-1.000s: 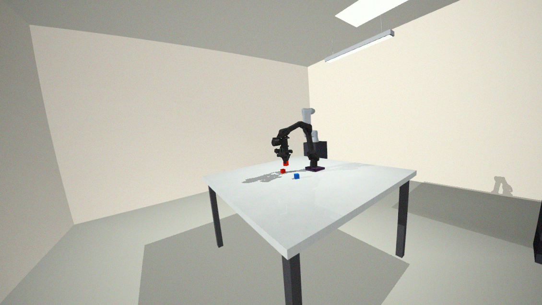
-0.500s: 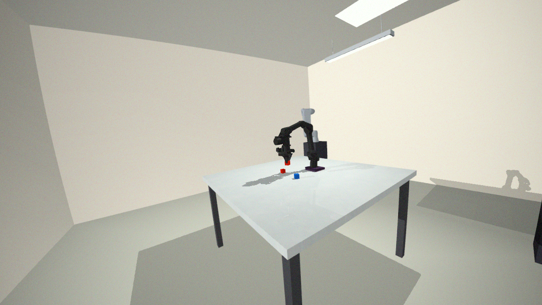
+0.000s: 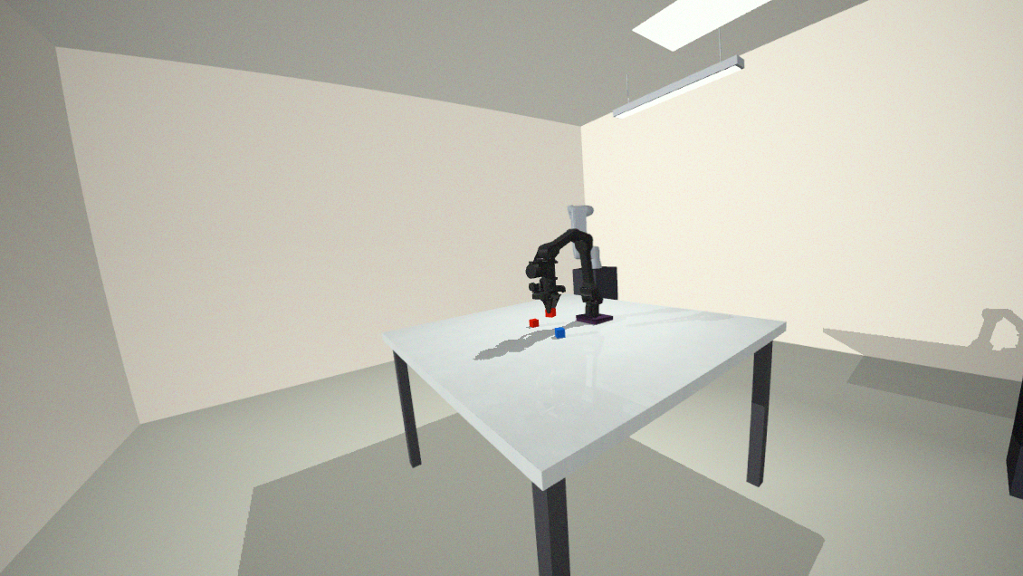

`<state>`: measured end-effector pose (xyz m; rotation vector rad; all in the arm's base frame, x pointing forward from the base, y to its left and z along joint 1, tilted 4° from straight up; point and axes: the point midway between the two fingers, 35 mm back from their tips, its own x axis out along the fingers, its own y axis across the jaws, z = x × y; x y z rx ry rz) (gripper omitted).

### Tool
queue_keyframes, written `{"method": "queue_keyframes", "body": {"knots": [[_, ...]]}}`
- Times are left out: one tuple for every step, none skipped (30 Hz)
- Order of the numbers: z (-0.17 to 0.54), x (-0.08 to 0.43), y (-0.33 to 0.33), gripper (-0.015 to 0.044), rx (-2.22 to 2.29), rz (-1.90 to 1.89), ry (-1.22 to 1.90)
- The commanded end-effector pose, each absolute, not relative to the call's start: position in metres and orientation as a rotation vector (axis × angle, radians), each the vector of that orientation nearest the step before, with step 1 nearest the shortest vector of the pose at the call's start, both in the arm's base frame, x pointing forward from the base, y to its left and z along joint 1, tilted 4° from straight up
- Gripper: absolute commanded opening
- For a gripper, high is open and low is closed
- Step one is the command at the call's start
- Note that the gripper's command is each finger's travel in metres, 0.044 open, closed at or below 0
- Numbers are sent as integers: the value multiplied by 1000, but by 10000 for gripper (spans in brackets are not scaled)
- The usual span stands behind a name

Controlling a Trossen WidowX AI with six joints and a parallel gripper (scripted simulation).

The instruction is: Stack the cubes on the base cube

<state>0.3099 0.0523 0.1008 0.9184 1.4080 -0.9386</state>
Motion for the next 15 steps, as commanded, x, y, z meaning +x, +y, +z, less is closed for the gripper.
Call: {"method": "queue_keyframes", "body": {"knots": [[99, 307, 64, 105, 939, -948, 1402], [98, 307, 67, 105, 943, -952, 1400], [97, 306, 70, 105, 947, -956, 1398], [96, 305, 73, 105, 951, -960, 1397], [95, 304, 76, 105, 955, -964, 1395], [94, 303, 79, 105, 959, -968, 1394], [93, 302, 82, 105, 963, -972, 1392], [92, 301, 85, 105, 967, -976, 1391], [91, 300, 88, 105, 971, -980, 1389], [90, 299, 91, 105, 975, -984, 1387], [89, 298, 94, 105, 979, -988, 1386], [88, 297, 97, 105, 983, -992, 1384], [87, 296, 100, 105, 987, -996, 1383], [86, 294, 103, 105, 991, -1000, 1381], [85, 293, 105, 105, 995, -1004, 1380]]}}
